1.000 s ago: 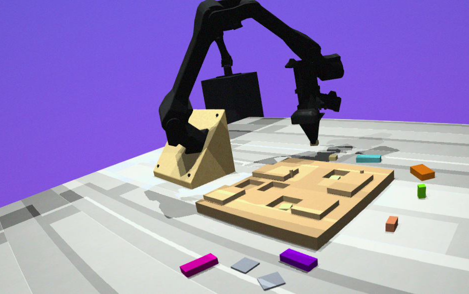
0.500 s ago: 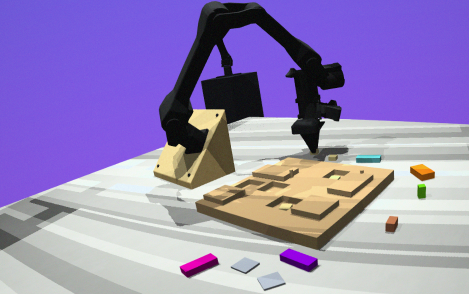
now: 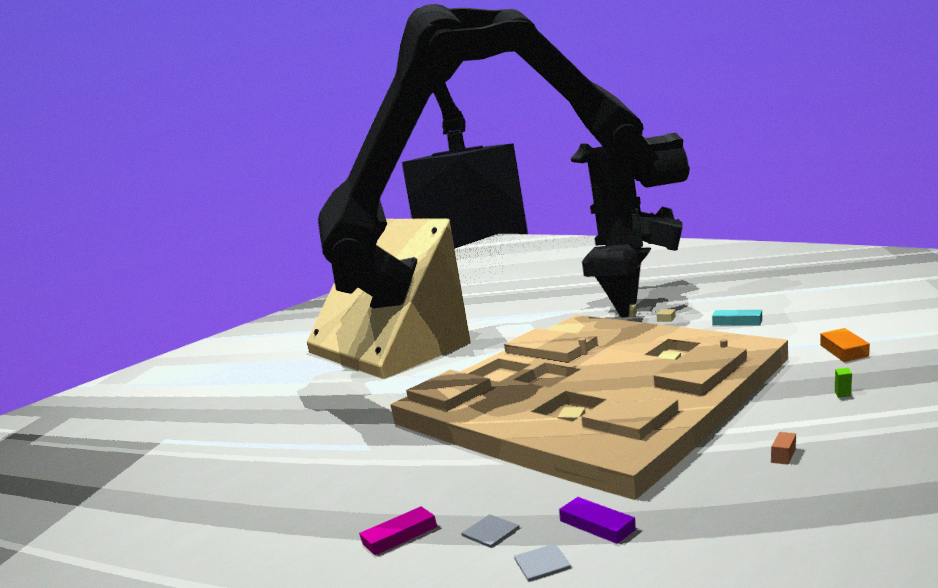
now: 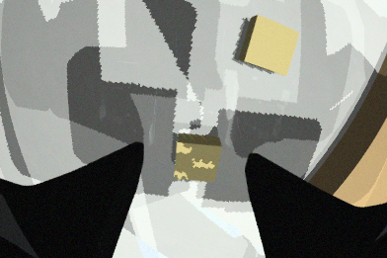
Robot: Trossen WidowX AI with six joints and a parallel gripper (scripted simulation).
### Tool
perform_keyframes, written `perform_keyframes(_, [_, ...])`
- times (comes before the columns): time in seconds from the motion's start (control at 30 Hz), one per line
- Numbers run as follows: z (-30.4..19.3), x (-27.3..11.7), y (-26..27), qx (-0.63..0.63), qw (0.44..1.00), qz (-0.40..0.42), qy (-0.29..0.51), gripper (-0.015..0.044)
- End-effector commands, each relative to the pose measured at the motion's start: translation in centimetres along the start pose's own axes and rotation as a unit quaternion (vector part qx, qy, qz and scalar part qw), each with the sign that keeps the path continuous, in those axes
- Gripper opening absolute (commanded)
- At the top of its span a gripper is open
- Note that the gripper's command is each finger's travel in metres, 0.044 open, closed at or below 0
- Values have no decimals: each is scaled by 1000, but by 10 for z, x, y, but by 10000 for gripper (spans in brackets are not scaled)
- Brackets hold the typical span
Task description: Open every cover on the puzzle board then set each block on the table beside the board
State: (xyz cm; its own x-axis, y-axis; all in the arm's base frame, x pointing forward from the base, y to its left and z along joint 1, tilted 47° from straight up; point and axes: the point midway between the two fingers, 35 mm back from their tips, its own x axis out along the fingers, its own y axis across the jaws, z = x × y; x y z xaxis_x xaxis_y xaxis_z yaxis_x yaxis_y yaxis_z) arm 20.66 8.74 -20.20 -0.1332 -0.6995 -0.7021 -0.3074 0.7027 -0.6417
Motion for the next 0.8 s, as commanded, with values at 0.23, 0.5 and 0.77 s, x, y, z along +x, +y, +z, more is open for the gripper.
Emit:
perform_keyframes(0.23, [1, -11, 0, 0, 1000, 0, 0, 440])
perform_keyframes(0.5, [2, -36, 1, -2, 1000, 0, -1, 440])
perform_keyframes(0.77, [1, -62, 1, -3, 1000, 0, -1, 440])
